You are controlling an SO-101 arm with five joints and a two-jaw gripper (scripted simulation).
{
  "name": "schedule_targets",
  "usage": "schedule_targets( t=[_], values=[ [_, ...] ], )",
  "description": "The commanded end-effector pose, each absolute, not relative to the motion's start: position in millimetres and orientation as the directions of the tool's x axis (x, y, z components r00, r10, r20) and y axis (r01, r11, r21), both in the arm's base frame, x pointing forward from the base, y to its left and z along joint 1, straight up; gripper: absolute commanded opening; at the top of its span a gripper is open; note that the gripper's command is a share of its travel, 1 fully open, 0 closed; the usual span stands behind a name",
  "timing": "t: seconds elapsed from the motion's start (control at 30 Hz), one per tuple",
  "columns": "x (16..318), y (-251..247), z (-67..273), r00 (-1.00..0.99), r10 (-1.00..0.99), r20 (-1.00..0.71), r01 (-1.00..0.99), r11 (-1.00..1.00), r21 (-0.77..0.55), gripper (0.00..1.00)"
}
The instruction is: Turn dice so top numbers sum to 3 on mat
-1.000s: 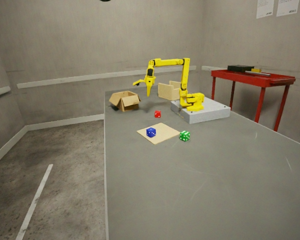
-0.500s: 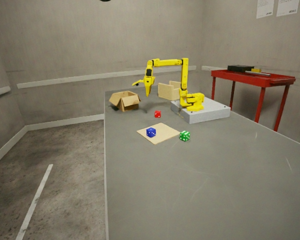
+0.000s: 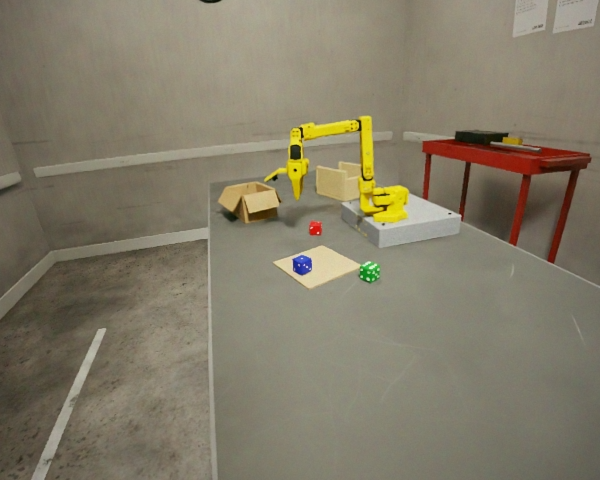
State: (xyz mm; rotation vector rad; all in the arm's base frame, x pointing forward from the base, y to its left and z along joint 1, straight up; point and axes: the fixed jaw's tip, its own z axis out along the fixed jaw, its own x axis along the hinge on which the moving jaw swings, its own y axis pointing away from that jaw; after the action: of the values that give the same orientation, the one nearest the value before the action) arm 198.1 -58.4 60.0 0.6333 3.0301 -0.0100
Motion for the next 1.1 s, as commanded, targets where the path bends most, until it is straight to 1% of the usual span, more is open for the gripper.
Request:
schedule_targets(
  t=[0.0, 0.07, 0.13, 0.33, 0.47, 0.73, 1.07],
  values=[
    [193.5, -54.9, 44.2, -0.915, 0.401, 0.049, 0.401, 0.916, -0.005, 0.35],
    [188.8, -53.4, 33.8, -0.910, 0.399, 0.111, 0.401, 0.916, -0.011, 0.35],
    [188.8, -53.4, 33.8, -0.910, 0.399, 0.111, 0.401, 0.916, -0.011, 0.35],
    [173.0, -48.2, 7.3, -0.879, 0.389, 0.275, 0.398, 0.917, -0.027, 0.35],
    [165.9, -45.9, -2.0, -0.861, 0.383, 0.335, 0.396, 0.918, -0.033, 0.35],
    [162.0, -41.4, -4.4, -0.848, 0.381, 0.370, 0.394, 0.918, -0.043, 0.35],
    [162.0, -41.4, -4.4, -0.848, 0.381, 0.370, 0.394, 0.918, -0.043, 0.35]
  ],
)
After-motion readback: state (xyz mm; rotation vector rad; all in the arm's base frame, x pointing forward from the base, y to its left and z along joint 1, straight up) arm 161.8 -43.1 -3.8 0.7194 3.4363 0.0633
